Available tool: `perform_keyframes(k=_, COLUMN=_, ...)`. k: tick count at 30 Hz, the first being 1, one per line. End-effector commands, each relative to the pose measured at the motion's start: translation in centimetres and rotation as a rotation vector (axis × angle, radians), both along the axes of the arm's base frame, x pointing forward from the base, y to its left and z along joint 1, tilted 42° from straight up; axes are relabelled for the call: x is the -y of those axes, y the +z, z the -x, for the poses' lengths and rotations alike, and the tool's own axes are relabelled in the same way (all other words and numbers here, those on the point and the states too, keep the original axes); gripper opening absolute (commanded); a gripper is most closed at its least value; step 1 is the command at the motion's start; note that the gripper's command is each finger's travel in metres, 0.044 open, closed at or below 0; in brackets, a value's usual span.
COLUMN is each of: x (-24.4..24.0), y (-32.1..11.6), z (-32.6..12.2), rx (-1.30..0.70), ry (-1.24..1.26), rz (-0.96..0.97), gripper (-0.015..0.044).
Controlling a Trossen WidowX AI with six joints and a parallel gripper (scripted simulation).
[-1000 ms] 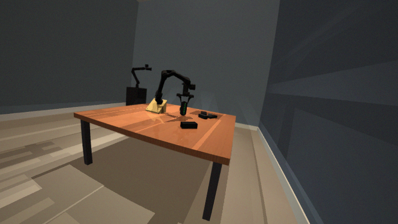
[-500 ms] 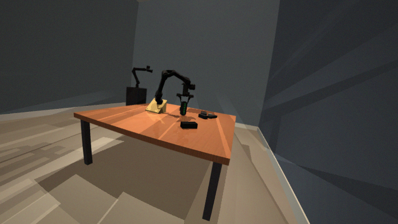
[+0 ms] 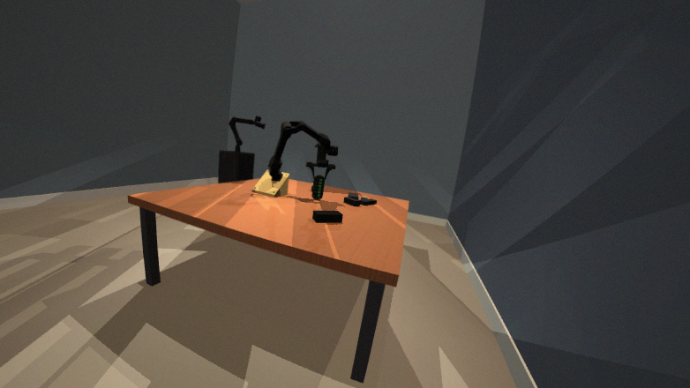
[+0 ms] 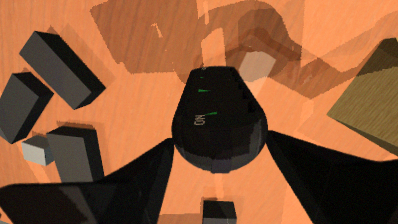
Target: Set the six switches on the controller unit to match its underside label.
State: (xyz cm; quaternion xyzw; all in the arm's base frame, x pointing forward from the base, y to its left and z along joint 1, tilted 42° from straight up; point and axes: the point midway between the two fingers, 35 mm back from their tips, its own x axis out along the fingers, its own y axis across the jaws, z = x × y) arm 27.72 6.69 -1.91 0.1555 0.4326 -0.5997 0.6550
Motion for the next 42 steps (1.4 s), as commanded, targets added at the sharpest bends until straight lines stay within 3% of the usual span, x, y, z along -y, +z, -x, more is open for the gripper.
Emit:
perform_keyframes(k=1, x=0.2, y=-0.7, z=0.5, rx=-0.014, ry=-0.012, rz=0.006, gripper=0.0338)
perform_keyframes(k=42, x=-1.5, y=-3.2, z=1.8, rx=-0.014, ry=-0.012, rz=0.004, gripper=0.0338)
